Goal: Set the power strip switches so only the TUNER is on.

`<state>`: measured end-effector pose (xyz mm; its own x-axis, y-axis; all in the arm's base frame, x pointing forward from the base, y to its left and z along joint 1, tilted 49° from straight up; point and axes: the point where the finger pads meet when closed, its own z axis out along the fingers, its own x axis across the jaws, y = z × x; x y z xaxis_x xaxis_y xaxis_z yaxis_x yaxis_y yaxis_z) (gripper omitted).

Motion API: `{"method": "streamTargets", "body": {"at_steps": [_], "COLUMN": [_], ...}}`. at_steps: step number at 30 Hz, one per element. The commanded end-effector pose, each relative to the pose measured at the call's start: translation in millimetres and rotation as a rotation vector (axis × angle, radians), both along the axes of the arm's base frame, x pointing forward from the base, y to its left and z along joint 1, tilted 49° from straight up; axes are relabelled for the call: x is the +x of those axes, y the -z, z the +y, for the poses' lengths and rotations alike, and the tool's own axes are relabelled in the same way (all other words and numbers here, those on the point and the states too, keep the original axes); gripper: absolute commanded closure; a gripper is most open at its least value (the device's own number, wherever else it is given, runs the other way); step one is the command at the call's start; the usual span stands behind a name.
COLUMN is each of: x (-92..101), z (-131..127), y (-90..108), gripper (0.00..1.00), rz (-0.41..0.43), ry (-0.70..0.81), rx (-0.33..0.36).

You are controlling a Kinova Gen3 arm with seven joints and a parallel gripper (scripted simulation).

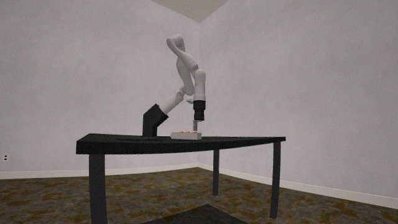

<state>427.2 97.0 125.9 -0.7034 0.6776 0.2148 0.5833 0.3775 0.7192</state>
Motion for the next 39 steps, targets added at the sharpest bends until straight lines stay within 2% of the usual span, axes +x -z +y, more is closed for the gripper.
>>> {"method": "streamTargets", "body": {"at_steps": [1, 39], "x": [0.2, 2.7], "z": [-0.5, 3.3], "y": [-0.2, 3.7], "gripper": [1.0, 1.0], "rz": [-0.001, -0.001], "ry": [0.001, 0.001], "rx": [0.0, 0.0]}}
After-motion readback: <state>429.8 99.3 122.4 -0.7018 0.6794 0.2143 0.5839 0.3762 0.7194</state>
